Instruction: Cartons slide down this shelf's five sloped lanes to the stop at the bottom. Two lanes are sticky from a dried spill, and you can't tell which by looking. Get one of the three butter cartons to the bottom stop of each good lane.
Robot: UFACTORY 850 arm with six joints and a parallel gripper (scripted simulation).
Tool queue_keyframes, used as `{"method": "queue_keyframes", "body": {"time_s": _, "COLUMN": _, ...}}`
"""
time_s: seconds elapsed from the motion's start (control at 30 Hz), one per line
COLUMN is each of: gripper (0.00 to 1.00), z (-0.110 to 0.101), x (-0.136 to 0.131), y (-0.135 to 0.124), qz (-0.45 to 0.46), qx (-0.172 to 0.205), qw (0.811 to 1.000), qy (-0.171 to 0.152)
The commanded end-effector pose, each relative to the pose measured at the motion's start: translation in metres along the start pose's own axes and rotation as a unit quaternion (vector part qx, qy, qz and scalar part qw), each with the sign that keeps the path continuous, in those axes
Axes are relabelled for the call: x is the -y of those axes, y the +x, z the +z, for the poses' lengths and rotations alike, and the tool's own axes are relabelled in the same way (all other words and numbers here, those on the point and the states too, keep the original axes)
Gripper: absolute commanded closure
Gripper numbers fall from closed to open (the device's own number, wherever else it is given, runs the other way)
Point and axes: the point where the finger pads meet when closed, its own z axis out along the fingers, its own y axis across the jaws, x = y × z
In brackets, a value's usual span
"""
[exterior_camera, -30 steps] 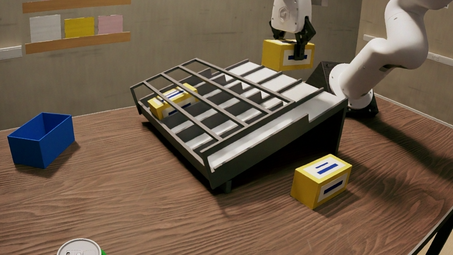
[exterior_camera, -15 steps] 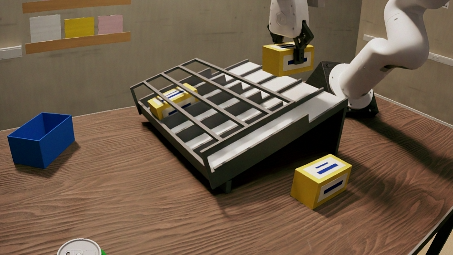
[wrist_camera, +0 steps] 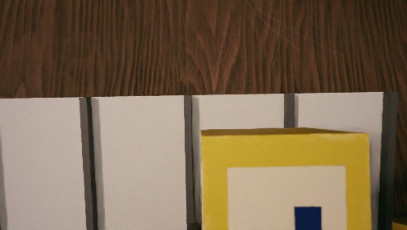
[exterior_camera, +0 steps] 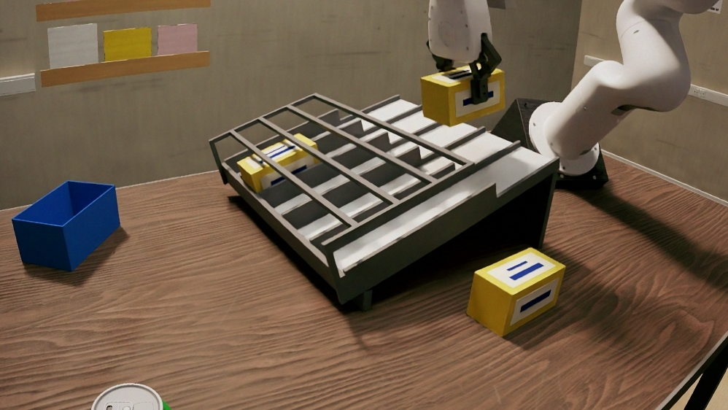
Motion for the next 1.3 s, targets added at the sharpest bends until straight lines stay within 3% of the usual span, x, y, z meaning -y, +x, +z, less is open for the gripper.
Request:
{"method": "queue_keyframes", "body": {"time_s": 0.0, "gripper": 1.00, "z": -0.001, "x": 0.000, "y": 0.000, "qz": 0.000, "qx": -0.001, "qw": 1.000, "qy": 0.000}}
{"method": "queue_keyframes", "body": {"time_s": 0.1, "gripper": 1.00, "z": -0.001, "x": 0.000, "y": 0.000, "qz": 0.000, "qx": -0.001, "qw": 1.000, "qy": 0.000}}
{"method": "queue_keyframes", "body": {"time_s": 0.13, "gripper": 1.00, "z": 0.000, "x": 0.000, "y": 0.000, "qz": 0.000, "qx": -0.050, "qw": 0.999, "qy": 0.000}}
{"method": "queue_keyframes", "body": {"time_s": 0.67, "gripper": 1.00, "z": 0.000, "x": 0.000, "y": 0.000, "qz": 0.000, "qx": -0.050, "qw": 0.999, "qy": 0.000}}
{"method": "queue_keyframes", "body": {"time_s": 0.7, "gripper": 1.00, "z": 0.030, "x": 0.000, "y": 0.003, "qz": 0.000, "qx": -0.050, "qw": 0.999, "qy": 0.000}}
{"method": "queue_keyframes", "body": {"time_s": 1.23, "gripper": 1.00, "z": 0.030, "x": 0.000, "y": 0.003, "qz": 0.000, "qx": -0.050, "qw": 0.999, "qy": 0.000}}
{"method": "queue_keyframes", "body": {"time_s": 1.27, "gripper": 1.00, "z": 0.049, "x": 0.000, "y": 0.005, "qz": 0.000, "qx": -0.051, "qw": 0.999, "qy": 0.000}}
